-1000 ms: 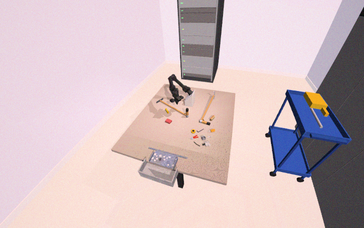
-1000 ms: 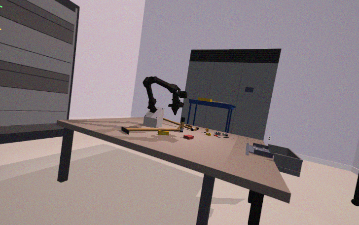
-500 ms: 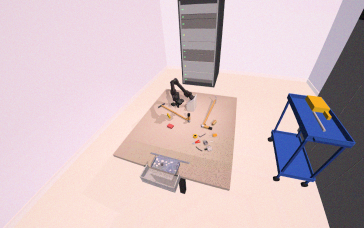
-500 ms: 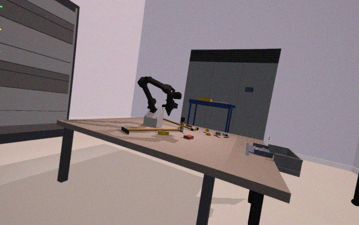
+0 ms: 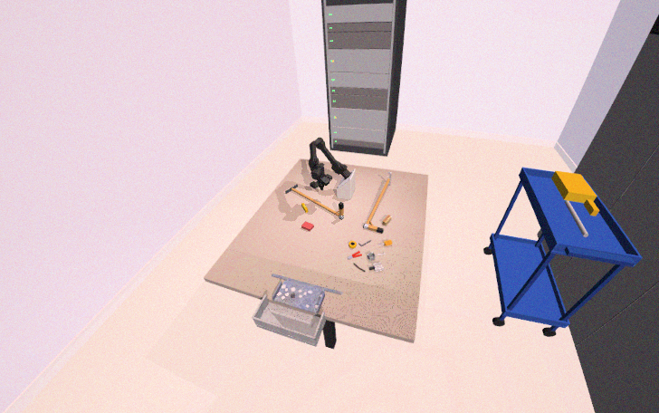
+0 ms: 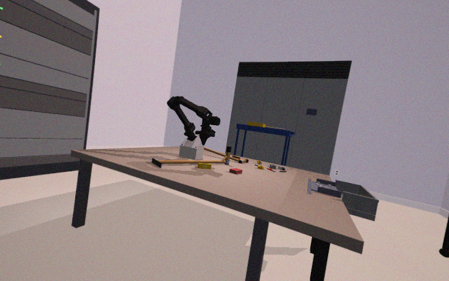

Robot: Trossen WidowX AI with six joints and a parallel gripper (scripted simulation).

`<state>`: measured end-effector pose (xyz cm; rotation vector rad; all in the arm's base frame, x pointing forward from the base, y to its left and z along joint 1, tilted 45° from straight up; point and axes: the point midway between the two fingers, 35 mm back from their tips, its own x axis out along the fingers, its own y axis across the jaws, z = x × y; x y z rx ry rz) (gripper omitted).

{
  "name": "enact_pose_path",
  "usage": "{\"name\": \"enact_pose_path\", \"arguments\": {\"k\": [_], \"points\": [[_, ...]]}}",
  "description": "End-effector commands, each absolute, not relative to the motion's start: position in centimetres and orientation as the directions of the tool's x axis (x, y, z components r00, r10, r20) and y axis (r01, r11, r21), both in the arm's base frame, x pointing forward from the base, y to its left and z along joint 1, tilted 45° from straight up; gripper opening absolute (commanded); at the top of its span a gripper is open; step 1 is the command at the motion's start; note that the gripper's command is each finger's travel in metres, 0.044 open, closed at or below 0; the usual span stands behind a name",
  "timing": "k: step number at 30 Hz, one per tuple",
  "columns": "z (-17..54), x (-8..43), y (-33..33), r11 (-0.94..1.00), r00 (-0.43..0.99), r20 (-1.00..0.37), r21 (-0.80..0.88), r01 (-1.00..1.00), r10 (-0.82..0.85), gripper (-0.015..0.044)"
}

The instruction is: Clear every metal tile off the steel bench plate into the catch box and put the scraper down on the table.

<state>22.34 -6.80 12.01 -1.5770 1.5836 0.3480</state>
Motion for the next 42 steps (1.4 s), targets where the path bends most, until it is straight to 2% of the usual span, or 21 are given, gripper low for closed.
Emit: {"name": "enact_pose_path", "arguments": {"k": [1,9,42], "points": [[11.9,21.1,-7.5,0.156,0.146,-0.711,-0.341,-0.927,-0.688,0.0000],[11.6,19.0,-8.5,0.144,0.126,-0.707,-0.310,-0.940,-0.696,0.0000],[6.8,20.9,-12.3,0.155,0.122,-0.723,-0.304,-0.940,-0.680,0.0000]]}}
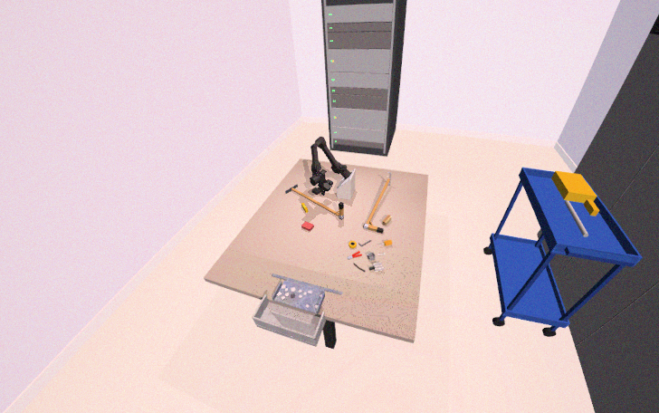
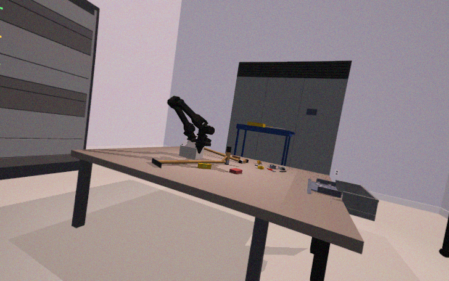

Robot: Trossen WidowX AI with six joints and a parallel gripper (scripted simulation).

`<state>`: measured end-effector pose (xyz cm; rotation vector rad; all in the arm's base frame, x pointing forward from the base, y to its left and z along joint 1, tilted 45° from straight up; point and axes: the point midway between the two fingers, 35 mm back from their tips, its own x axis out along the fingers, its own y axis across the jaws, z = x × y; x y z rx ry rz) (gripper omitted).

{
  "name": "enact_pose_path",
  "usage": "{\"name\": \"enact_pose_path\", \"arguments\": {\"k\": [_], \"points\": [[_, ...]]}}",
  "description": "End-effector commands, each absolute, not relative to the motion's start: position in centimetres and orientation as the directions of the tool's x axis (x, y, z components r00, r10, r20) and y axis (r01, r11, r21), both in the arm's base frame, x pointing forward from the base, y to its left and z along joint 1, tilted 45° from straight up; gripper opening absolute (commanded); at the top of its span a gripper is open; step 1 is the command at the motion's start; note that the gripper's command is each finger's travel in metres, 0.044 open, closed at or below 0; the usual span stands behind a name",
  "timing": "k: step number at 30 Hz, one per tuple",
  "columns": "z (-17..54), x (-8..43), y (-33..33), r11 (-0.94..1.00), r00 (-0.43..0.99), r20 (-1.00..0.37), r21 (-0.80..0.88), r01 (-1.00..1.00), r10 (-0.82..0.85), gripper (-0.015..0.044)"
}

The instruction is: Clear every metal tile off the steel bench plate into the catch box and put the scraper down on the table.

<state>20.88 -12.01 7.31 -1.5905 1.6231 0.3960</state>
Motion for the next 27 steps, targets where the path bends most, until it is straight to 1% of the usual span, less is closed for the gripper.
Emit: {"name": "enact_pose_path", "arguments": {"k": [1,27], "points": [[6.7,20.9,-12.5,0.154,0.122,-0.722,-0.305,-0.940,-0.681,0.0000],[3.5,20.8,-16.5,0.142,0.129,-0.707,-0.310,-0.940,-0.695,0.0000]]}}
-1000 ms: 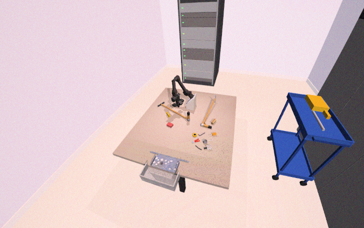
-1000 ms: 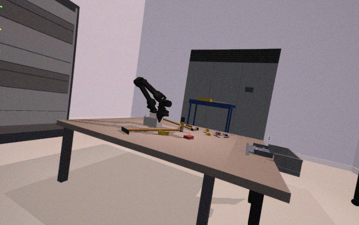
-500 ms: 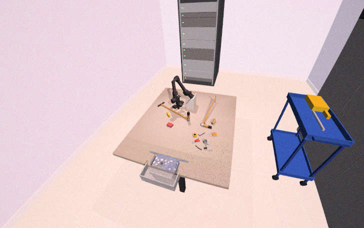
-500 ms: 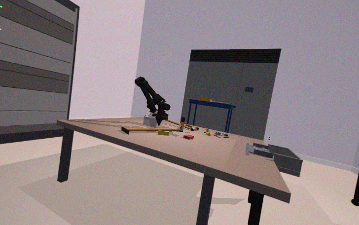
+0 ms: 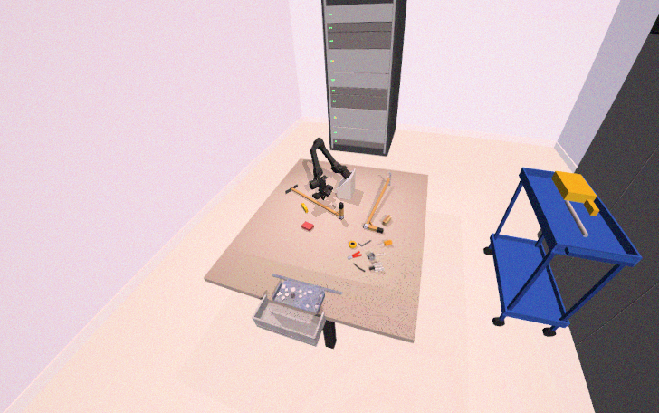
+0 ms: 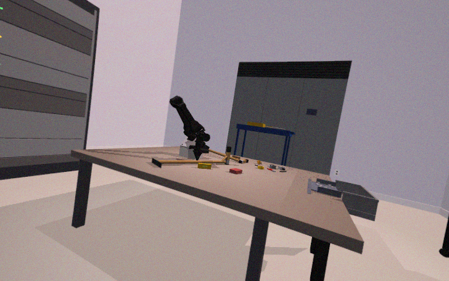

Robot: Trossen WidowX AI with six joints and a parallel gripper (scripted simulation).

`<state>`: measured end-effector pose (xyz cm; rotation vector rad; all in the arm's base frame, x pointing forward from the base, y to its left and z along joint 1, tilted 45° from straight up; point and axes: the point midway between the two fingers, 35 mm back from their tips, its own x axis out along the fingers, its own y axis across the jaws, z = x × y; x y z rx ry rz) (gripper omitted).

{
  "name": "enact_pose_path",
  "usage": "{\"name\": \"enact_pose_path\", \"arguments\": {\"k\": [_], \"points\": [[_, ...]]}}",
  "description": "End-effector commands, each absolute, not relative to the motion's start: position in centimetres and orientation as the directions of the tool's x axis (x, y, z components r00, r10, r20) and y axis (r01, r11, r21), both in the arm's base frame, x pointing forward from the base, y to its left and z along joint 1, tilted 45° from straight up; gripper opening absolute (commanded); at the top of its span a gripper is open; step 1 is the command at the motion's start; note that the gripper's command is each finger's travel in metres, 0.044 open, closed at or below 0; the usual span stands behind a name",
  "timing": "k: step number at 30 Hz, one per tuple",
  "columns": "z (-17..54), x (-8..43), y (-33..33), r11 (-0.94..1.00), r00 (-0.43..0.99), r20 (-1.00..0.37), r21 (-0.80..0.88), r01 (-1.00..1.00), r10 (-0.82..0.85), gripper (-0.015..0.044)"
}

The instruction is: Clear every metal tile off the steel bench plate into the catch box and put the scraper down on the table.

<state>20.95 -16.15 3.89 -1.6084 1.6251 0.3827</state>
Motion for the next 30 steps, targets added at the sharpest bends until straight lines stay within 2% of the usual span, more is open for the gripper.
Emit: {"name": "enact_pose_path", "arguments": {"k": [1,30], "points": [[3.5,20.8,-16.5,0.142,0.129,-0.707,-0.310,-0.940,-0.695,0.0000],[4.5,23.3,-17.0,0.142,0.130,-0.706,-0.312,-0.939,-0.696,0.0000]]}}
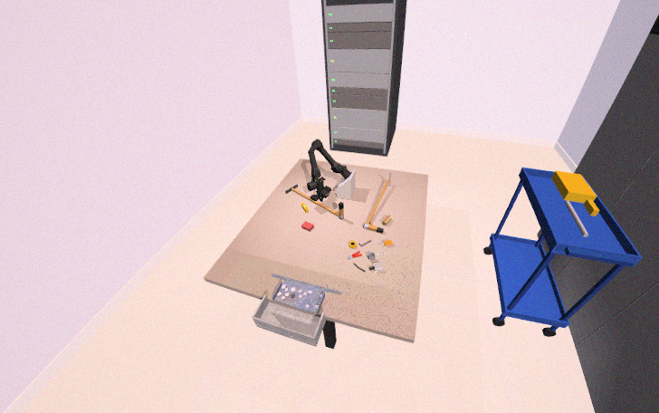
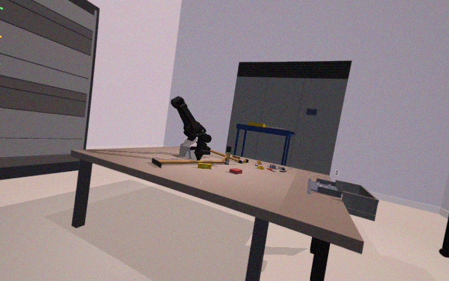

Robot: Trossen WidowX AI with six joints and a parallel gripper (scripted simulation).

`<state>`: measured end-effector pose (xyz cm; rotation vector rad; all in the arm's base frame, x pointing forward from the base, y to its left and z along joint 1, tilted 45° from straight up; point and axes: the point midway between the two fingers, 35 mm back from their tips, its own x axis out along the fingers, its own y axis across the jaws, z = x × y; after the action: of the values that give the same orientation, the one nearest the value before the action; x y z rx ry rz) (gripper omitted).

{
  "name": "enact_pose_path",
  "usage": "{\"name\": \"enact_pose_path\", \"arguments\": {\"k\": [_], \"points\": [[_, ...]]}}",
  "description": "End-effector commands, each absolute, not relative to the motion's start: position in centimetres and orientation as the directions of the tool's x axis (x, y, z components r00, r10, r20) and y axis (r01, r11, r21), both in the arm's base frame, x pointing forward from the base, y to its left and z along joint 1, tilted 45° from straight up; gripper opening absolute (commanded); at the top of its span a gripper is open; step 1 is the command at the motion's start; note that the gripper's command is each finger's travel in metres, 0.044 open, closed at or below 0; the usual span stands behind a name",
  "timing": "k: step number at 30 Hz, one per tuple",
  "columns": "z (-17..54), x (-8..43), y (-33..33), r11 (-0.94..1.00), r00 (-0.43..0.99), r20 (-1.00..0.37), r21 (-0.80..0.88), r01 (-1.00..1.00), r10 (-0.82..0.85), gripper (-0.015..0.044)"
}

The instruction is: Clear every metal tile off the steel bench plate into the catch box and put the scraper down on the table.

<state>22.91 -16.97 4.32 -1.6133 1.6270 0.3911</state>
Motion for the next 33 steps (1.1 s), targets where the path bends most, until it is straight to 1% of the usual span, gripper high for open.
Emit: {"name": "enact_pose_path", "arguments": {"k": [1,33], "points": [[4.6,23.4,-17.0,0.142,0.130,-0.706,-0.313,-0.939,-0.696,0.0000],[5.7,26.4,-17.6,0.141,0.132,-0.706,-0.315,-0.939,-0.696,0.0000]]}}
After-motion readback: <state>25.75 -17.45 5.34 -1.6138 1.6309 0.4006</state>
